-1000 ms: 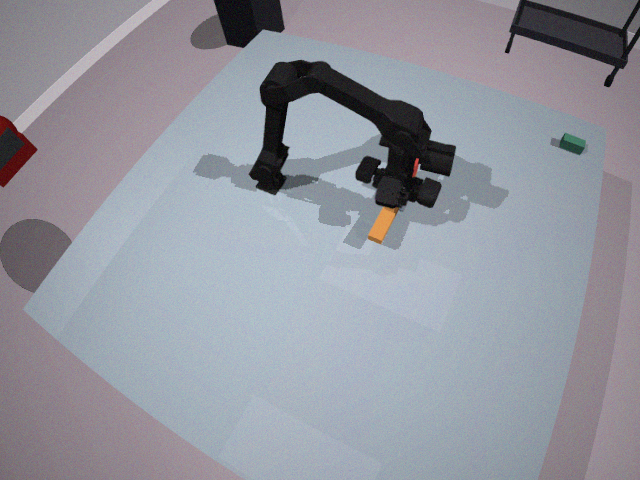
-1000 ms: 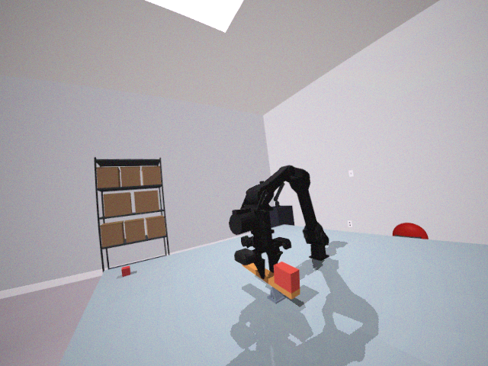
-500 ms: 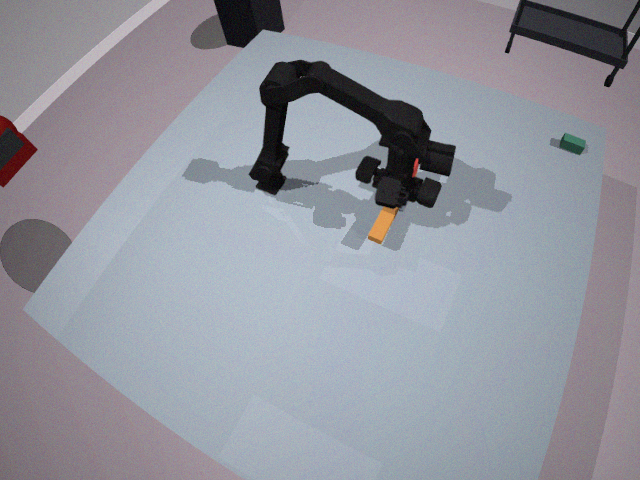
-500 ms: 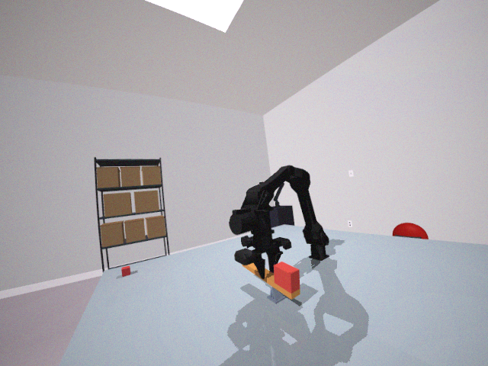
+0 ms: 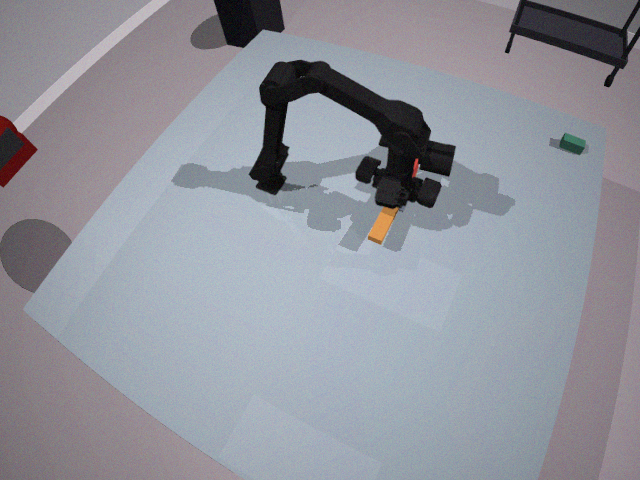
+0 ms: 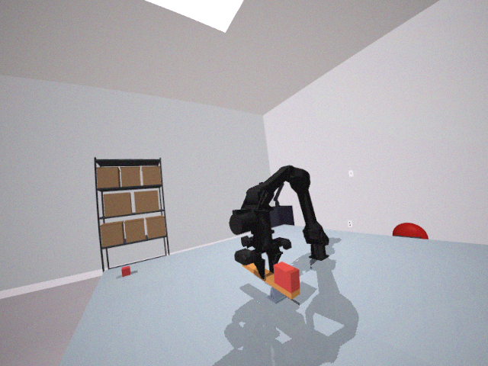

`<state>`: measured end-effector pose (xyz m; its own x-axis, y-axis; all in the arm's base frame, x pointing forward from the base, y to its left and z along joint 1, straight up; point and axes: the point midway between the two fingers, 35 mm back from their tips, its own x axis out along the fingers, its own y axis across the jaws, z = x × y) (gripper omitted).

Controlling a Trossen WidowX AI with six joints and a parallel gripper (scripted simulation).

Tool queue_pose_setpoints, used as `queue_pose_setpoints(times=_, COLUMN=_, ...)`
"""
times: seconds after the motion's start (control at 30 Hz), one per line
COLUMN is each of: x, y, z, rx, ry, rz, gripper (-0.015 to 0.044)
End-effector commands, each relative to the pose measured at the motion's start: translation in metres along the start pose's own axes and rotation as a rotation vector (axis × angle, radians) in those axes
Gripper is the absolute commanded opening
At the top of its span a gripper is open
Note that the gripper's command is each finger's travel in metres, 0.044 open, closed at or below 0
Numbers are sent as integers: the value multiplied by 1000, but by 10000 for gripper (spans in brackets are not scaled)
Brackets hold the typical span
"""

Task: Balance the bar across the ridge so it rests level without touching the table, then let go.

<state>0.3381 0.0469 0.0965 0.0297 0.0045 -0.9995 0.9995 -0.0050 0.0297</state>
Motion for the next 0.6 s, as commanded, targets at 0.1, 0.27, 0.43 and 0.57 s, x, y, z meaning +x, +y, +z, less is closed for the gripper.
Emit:
queue_pose_setpoints(times=0.1, x=2, y=0, z=0, rx=3, ry=0, rz=2, gripper=0)
queue_pose_setpoints(times=0.27, x=2, y=0, z=0, rx=3, ry=0, rz=2, gripper=0)
queue_pose_setpoints(times=0.43, x=3, y=0, z=0, rx=3, ry=0, rz=2, gripper=0)
queue_pose_setpoints(times=0.57, x=3, y=0, z=0, rx=3, ry=0, rz=2, gripper=0)
